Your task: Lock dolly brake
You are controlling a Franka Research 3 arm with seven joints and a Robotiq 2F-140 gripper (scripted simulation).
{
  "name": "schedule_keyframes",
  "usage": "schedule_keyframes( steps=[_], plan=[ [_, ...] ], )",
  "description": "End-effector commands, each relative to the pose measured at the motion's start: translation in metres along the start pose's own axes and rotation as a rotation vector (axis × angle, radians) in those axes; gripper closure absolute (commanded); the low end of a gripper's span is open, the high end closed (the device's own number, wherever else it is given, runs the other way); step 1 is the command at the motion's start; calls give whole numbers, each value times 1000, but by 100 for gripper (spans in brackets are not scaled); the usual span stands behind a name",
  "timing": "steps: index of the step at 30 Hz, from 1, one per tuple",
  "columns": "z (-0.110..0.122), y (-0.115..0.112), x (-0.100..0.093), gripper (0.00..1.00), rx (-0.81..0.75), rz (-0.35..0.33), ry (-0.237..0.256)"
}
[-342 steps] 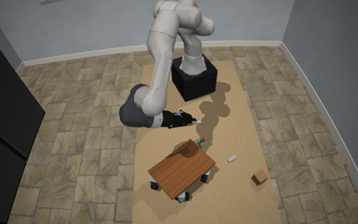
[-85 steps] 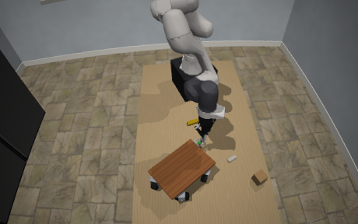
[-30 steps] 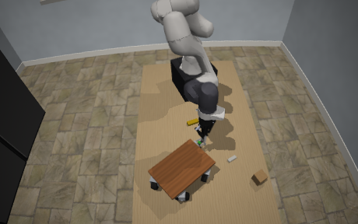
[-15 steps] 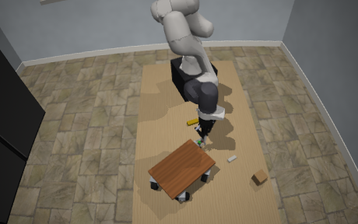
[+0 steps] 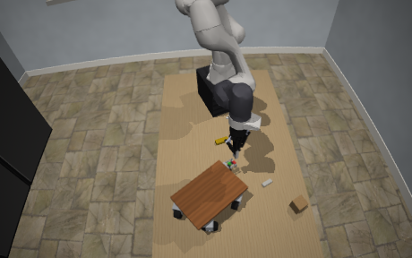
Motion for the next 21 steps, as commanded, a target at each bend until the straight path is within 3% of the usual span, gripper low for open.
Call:
schedule_keyframes(
  steps=[1,5,21],
  plan=[
    [0,-5,-15,100,-32,-17,9],
    [0,-5,-24,100,-32,-17,9],
    [0,-5,-25,100,-32,-17,9]
  ],
)
Point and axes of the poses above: the point where the finger pads meet when closed, its own x axis out along the fingers, its own z axis across the jaws, y = z × x, the point moved 1 cm from there along -x, back along the fingers, and after that the axes turned 1 degree about x, right-handed, at the moved point
